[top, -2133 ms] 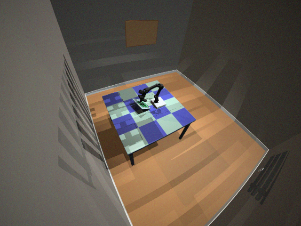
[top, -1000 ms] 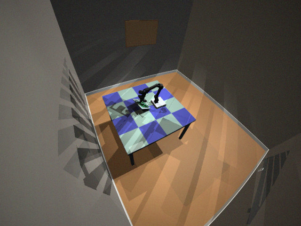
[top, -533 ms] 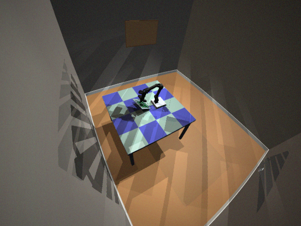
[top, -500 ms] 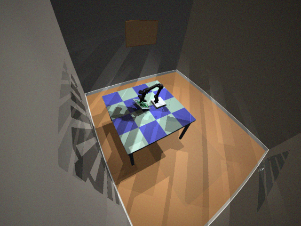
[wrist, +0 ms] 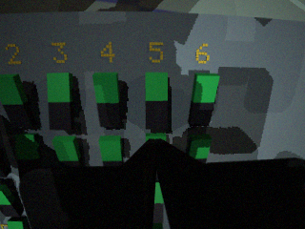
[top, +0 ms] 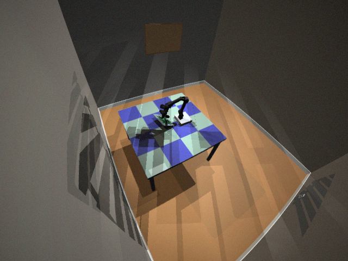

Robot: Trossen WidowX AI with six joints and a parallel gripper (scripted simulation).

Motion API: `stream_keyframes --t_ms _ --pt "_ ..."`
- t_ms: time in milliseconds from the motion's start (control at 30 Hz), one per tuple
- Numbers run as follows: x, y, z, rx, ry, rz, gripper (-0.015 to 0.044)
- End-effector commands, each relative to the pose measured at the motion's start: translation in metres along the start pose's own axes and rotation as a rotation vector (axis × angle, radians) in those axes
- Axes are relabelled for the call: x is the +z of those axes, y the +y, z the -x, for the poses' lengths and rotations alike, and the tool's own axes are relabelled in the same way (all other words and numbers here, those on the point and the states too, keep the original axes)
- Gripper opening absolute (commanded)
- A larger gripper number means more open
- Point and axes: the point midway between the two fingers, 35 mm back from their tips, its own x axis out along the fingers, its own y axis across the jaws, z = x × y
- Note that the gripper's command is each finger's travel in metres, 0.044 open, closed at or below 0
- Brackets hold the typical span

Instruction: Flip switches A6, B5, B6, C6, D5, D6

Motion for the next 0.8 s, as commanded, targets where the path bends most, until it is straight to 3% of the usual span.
stream_keyframes --t_ms 0,133,333,767 --pt "-0.001 -0.001 -0.001 -0.004 0.004 -0.007 0.0000" --pt "0.000 0.000 0.002 0.000 0.000 0.000 0.0000" --pt "-0.003 0.000 0.063 -0.005 -0.019 -0.007 0.0000" --pt "-0.003 -0.031 0.053 -0.007 -0.011 -0.005 0.0000"
